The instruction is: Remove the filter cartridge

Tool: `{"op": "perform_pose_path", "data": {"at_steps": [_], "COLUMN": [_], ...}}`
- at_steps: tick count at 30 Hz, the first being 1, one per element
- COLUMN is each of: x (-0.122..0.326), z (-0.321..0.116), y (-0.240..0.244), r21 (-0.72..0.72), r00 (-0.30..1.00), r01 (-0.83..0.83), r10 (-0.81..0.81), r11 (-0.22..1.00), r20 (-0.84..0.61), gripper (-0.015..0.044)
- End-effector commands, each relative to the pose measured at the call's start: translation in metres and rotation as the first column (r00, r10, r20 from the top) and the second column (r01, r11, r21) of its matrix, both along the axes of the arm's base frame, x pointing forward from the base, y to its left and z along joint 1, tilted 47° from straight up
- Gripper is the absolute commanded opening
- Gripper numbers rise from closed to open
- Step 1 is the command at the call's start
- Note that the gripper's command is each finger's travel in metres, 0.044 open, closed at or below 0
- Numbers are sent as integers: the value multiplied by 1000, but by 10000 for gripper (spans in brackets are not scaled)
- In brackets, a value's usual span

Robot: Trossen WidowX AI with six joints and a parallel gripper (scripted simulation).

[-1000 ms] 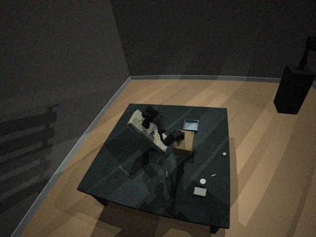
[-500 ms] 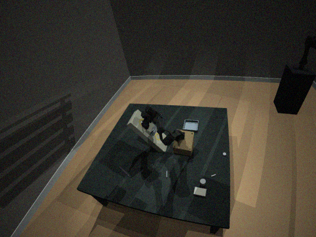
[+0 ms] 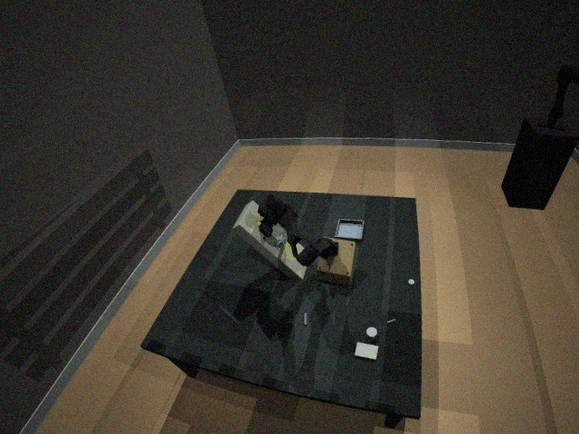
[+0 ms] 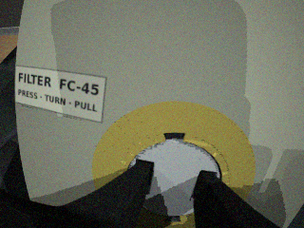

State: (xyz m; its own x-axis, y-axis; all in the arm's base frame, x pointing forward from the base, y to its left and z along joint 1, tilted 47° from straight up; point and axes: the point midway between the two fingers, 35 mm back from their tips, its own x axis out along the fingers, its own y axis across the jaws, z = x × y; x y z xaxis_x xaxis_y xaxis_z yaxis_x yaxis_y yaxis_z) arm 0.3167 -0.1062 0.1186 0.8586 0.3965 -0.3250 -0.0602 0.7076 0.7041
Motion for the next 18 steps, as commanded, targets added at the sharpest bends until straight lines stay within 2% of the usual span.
{"op": "perform_pose_path", "data": {"at_steps": [1, 11, 13, 18], "x": [2, 0, 0, 1], "z": [-3, 0, 0, -1], "y": [2, 0, 0, 1], "r21": [3, 1, 1, 58], "r00": [1000, 1000, 1000, 999], "r01": [1, 0, 0, 23], "r10": [-1, 0, 0, -22], "r11": [1000, 1000, 1000, 998], "r20": [-10, 0, 0, -31], "gripper": [117, 57, 4, 0]}}
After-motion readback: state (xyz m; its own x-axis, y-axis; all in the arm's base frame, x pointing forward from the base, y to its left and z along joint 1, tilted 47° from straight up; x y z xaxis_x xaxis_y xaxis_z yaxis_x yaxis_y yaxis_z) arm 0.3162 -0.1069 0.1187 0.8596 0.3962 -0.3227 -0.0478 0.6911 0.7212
